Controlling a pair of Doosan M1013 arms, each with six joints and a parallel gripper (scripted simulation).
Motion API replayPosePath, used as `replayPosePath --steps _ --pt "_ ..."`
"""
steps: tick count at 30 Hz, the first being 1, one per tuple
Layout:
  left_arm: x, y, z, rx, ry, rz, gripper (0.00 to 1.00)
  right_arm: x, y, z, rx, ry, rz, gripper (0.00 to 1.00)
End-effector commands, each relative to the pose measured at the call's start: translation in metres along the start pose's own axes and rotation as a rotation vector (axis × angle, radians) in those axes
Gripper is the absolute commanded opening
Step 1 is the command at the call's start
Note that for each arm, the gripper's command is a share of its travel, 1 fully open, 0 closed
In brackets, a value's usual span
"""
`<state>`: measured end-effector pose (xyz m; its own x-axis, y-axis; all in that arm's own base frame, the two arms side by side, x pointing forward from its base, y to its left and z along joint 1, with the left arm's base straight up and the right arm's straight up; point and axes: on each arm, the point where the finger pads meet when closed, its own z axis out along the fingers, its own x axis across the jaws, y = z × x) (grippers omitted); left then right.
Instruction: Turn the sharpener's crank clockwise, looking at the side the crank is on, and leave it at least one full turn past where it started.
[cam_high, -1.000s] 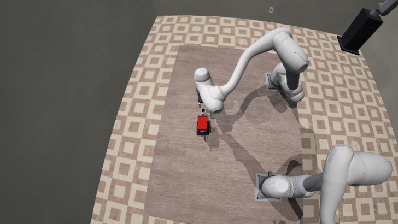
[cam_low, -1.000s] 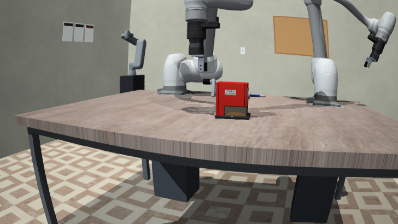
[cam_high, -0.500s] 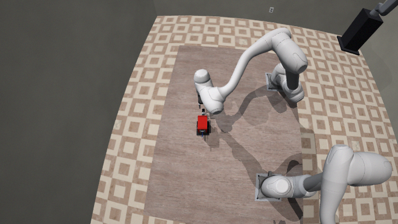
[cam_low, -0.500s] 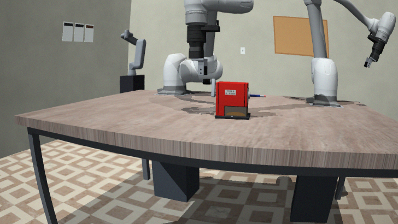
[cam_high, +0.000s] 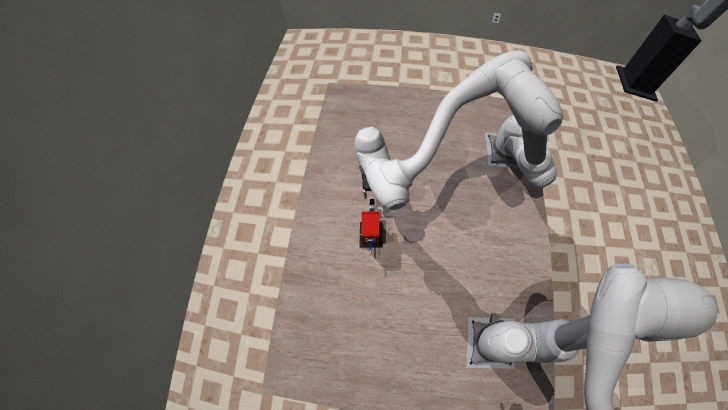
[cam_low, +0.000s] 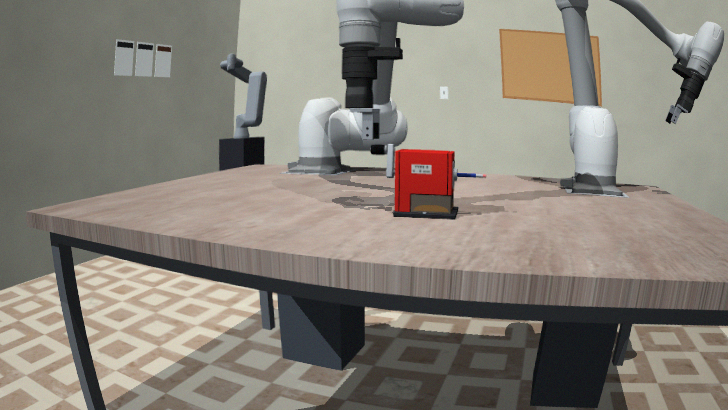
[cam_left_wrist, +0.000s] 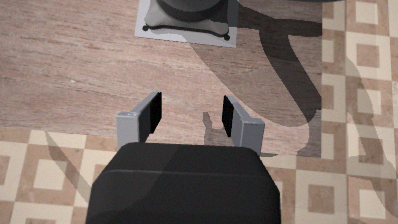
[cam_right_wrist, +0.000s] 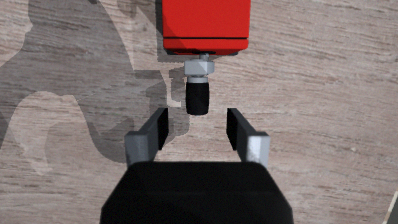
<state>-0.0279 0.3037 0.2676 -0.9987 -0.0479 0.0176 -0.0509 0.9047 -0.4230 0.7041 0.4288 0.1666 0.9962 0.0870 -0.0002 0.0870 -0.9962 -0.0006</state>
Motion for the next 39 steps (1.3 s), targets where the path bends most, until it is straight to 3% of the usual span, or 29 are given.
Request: replayPosePath --steps 1,29,39 --pt "0.004 -0.002 0.000 -0.001 0.007 0.003 1.00 0.000 -0.001 0.002 -0.001 0.002 -0.004 0.97" --pt "0.004 -0.002 0.000 -0.001 0.007 0.003 1.00 0.000 -0.001 0.010 0.000 0.003 -0.004 0.97" --pt "0.004 -0.002 0.000 -0.001 0.007 0.003 1.00 -0.001 0.000 0.024 -0.002 0.000 -0.004 0.97"
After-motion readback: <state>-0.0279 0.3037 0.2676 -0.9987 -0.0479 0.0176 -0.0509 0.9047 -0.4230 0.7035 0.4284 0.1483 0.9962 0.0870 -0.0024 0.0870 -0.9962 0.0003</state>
